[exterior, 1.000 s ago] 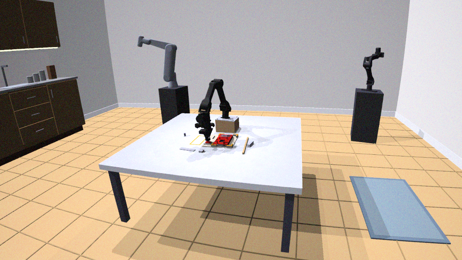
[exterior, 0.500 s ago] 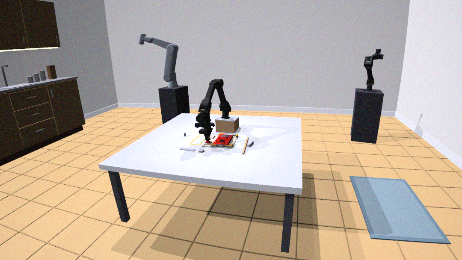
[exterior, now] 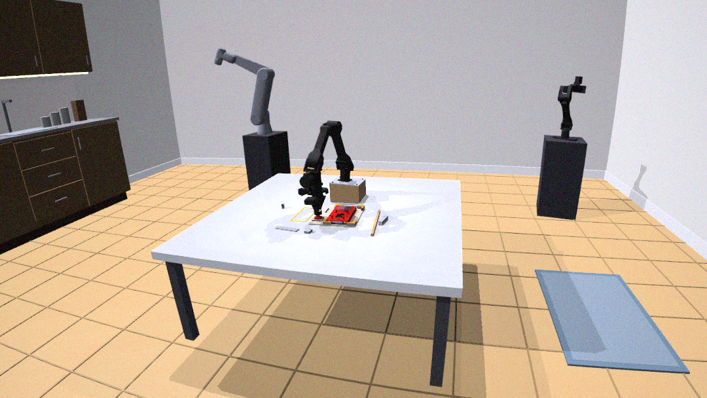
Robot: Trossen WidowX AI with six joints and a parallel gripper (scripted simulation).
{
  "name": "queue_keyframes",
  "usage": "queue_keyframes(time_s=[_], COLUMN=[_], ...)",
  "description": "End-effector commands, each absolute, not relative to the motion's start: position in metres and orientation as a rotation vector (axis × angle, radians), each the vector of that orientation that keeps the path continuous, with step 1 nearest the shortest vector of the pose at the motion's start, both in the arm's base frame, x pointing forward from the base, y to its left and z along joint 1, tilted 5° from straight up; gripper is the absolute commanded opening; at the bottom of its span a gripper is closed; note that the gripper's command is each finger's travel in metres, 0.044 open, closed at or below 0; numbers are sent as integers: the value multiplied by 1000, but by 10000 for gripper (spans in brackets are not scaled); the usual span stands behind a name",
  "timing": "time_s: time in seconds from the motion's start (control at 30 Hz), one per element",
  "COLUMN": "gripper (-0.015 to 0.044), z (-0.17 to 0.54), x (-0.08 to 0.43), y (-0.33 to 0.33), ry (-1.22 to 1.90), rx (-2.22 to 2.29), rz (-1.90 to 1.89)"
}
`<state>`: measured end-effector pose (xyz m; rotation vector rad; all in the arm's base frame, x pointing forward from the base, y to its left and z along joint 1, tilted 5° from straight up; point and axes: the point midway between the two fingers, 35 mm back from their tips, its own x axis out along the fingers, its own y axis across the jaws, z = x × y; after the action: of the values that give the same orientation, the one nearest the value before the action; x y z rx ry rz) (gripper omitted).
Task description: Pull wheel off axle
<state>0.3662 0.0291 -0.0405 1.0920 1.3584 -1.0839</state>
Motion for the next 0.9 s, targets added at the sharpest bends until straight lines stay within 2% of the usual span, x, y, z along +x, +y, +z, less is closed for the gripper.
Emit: queue_keyframes(time_s=[0.0,0.87], gripper=[0,0], z=[-34,-26], x=[365,365], y=[29,28], ry=[1359,1355], rx=[1090,1092], rz=[-1087,-1085])
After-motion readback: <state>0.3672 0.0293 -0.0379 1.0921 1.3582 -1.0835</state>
